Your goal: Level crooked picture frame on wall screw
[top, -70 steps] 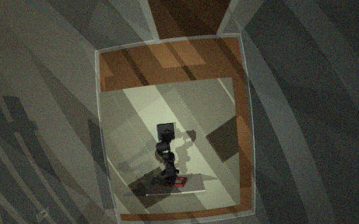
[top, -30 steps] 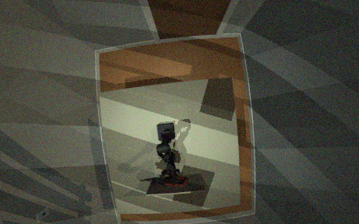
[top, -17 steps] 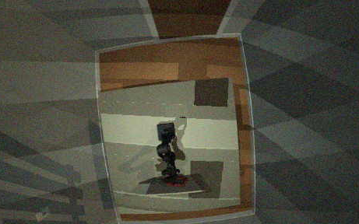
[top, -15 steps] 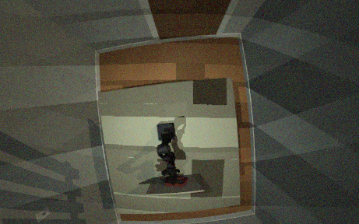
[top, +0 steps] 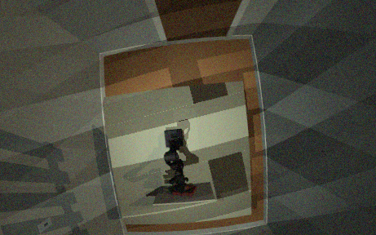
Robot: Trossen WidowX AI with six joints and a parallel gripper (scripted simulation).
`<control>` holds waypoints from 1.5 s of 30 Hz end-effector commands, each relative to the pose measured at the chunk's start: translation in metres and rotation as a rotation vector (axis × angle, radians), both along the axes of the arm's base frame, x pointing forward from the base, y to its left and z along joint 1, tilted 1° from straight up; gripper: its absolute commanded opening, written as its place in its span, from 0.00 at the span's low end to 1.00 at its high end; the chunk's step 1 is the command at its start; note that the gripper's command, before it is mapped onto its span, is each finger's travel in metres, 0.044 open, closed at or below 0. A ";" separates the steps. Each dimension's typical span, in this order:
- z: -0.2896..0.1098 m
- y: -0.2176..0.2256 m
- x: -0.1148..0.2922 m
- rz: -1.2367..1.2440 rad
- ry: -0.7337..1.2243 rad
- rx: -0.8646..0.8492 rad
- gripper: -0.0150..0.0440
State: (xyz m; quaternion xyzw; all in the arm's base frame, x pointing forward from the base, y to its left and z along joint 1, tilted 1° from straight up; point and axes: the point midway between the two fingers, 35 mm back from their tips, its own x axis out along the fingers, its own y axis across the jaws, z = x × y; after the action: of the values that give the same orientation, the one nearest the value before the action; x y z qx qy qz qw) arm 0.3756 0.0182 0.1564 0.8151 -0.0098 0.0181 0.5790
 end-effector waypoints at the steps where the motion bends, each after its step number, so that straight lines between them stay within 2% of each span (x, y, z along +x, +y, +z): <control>1: 0.000 0.000 0.000 -0.002 0.000 -0.040 0.25; 45: 0.002 0.000 0.000 -0.012 0.000 -0.285 0.25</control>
State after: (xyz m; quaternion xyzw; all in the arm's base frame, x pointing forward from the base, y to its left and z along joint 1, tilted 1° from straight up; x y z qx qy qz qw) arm 0.3756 0.0181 0.1589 0.7317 -0.0125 0.0168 0.6813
